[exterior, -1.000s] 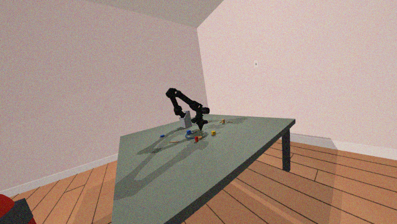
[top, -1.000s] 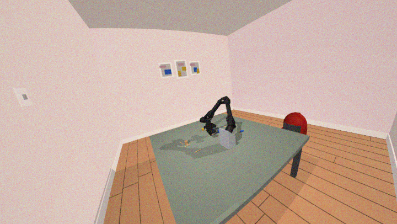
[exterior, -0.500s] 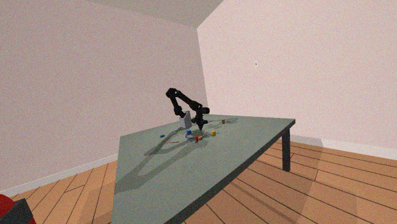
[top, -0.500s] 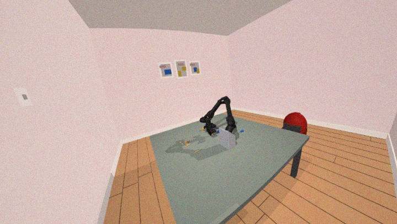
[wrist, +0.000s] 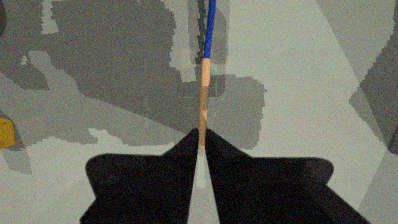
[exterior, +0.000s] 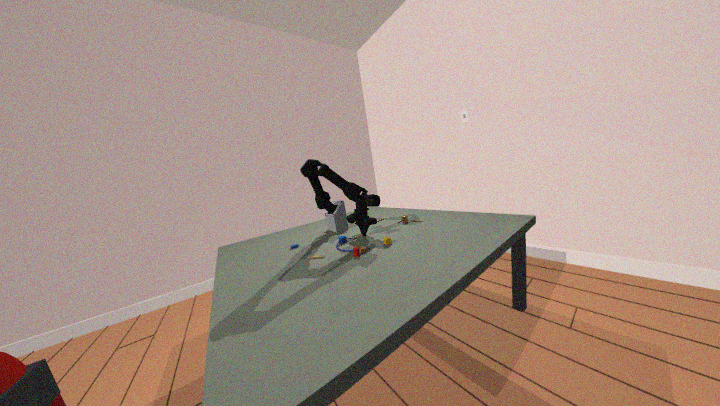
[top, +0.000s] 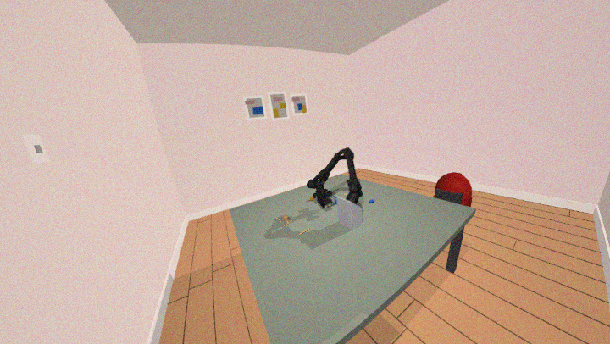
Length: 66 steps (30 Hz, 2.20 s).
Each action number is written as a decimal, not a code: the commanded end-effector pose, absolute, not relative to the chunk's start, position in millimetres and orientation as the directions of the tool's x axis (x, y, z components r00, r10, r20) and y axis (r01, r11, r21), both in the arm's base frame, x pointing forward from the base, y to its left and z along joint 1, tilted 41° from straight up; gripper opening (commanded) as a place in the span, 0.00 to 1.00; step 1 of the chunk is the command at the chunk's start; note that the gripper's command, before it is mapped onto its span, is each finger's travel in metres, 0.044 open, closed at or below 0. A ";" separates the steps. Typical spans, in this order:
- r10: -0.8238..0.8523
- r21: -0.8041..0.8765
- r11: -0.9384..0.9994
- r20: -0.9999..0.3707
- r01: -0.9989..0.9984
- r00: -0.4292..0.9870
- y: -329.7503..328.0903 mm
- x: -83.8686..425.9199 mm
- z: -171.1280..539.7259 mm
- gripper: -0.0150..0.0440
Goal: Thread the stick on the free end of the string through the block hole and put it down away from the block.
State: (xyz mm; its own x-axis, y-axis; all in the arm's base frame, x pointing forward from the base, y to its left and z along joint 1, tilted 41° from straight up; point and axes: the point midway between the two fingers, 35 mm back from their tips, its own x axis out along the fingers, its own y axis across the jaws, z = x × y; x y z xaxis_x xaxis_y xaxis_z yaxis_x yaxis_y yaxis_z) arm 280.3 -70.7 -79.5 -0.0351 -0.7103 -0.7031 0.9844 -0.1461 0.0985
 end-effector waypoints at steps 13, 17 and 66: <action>-0.710 0.099 -0.146 -0.703 0.984 -0.035 -69.0 280.8 -77.8 0.57; -0.708 0.104 -0.145 -0.705 0.984 -0.030 -32.6 285.5 -37.9 0.61; -0.714 0.106 -0.131 -0.700 0.986 -0.020 -3.1 286.7 -4.4 1.00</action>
